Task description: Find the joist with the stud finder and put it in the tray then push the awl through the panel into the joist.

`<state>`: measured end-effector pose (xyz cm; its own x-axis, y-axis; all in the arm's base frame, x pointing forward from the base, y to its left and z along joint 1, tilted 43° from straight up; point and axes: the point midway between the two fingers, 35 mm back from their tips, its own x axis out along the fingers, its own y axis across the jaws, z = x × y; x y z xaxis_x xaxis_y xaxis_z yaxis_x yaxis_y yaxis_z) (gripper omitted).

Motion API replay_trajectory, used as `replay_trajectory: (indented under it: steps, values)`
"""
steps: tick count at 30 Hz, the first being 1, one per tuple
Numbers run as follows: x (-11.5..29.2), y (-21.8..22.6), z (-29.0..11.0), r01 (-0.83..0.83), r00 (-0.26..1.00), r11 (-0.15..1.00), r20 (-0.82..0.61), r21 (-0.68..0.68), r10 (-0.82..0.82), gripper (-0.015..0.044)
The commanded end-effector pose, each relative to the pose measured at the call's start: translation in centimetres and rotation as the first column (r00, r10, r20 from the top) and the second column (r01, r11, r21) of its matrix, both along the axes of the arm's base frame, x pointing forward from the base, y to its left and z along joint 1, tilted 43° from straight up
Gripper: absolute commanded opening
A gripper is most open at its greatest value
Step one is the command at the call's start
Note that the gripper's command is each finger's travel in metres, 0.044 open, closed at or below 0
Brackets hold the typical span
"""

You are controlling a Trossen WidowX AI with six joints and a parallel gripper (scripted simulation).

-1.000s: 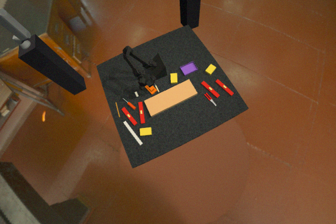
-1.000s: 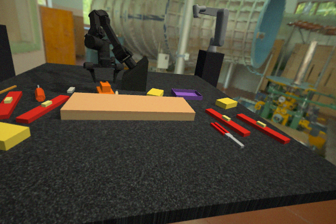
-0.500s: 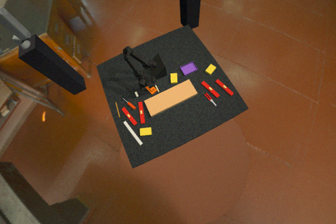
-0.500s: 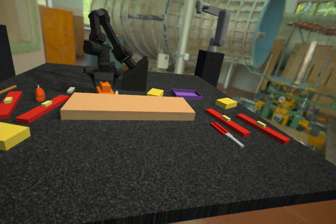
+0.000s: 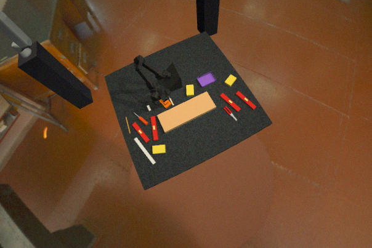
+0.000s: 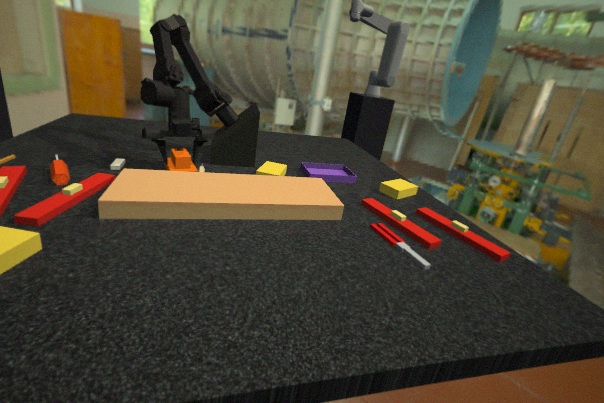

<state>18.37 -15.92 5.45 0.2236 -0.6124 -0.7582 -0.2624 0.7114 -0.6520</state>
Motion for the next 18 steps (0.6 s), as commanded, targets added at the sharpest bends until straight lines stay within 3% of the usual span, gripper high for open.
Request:
replay_trajectory:
  steps: [1,18]
  values:
    - [0.05,0.04,-0.08,-0.008,1.0,1.0,-0.001,0.003,0.008,0.0321]
    - [0.05,0.04,-0.08,-0.008,1.0,1.0,-0.001,0.003,0.008,0.0208]
